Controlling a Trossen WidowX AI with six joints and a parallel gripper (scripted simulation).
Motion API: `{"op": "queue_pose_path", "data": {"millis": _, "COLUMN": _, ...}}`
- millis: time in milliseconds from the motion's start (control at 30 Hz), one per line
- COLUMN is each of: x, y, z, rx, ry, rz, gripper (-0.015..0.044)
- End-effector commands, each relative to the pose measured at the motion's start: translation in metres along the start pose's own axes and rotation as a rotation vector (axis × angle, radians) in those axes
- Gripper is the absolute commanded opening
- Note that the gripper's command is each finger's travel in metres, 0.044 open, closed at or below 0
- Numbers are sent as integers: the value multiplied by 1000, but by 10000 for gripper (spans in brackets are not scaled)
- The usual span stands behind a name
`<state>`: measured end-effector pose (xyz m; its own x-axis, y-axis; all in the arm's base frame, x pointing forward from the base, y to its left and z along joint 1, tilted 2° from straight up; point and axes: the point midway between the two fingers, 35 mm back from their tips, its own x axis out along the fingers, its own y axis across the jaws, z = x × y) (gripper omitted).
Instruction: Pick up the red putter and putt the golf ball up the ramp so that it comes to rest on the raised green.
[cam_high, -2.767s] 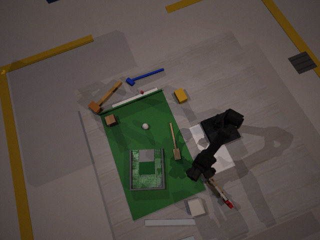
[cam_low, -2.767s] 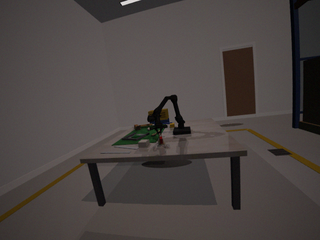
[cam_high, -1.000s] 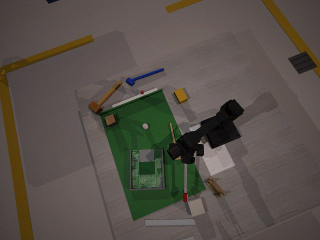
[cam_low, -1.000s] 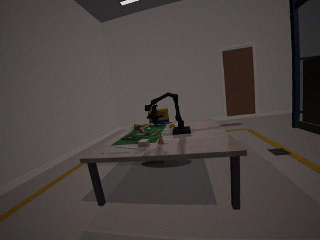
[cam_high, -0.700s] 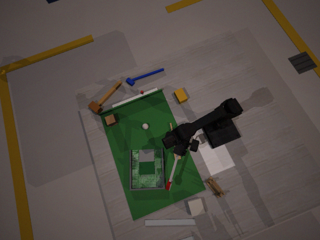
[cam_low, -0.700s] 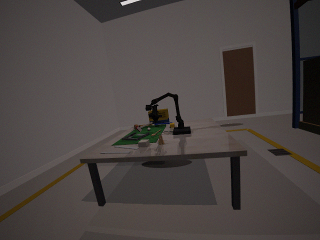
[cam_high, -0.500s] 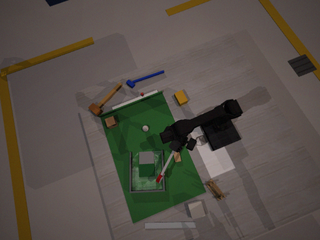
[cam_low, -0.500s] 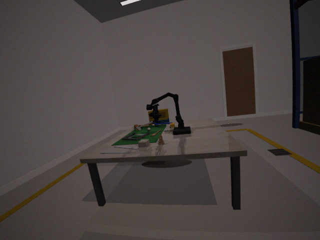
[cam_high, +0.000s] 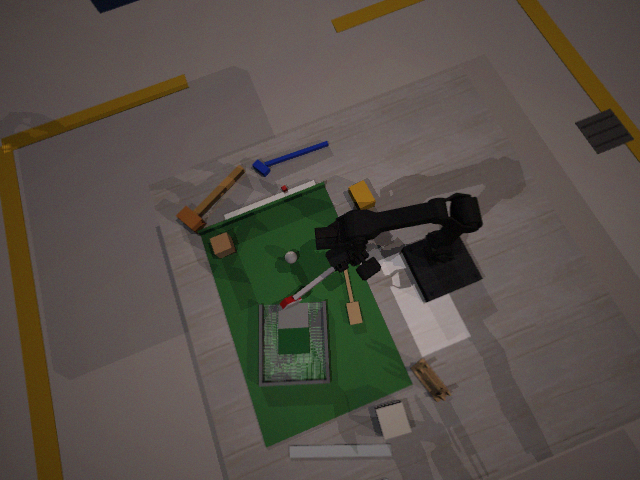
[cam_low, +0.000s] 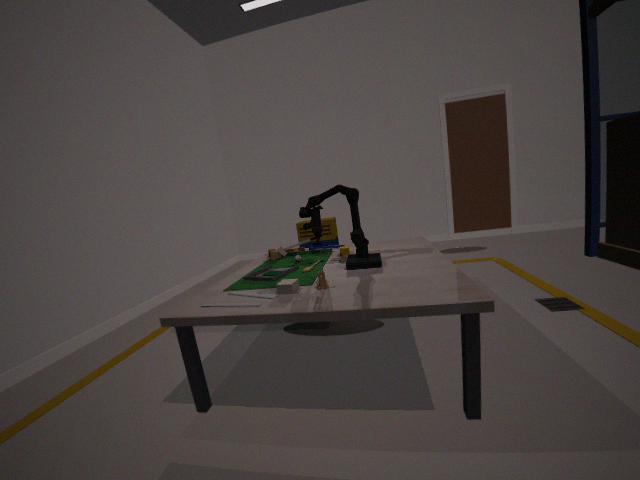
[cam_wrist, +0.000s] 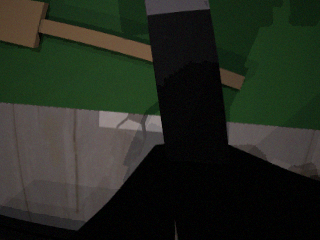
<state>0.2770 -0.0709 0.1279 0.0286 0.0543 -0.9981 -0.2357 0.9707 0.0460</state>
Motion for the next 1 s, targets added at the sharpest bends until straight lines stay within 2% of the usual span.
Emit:
{"op": "queue_pose_path", "data": {"millis": 0, "x": -5, "y": -18, "z": -11, "rx": 115, "ry": 2, "rz": -20, "gripper": 0}}
{"op": "queue_pose_path", "data": {"millis": 467, "x": -14, "y": -72, "z": -65, "rx": 534, "ry": 39, "rz": -66, "gripper": 0}}
{"op": "queue_pose_path", "data": {"millis": 700, "x": -11, "y": -74, "z": -68, "rx": 555, "ry": 41, "rz": -69, "gripper": 0}}
{"op": "queue_pose_path", "data": {"millis": 967, "x": 19, "y": -76, "z": -70, "rx": 555, "ry": 41, "rz": -69, "gripper": 0}}
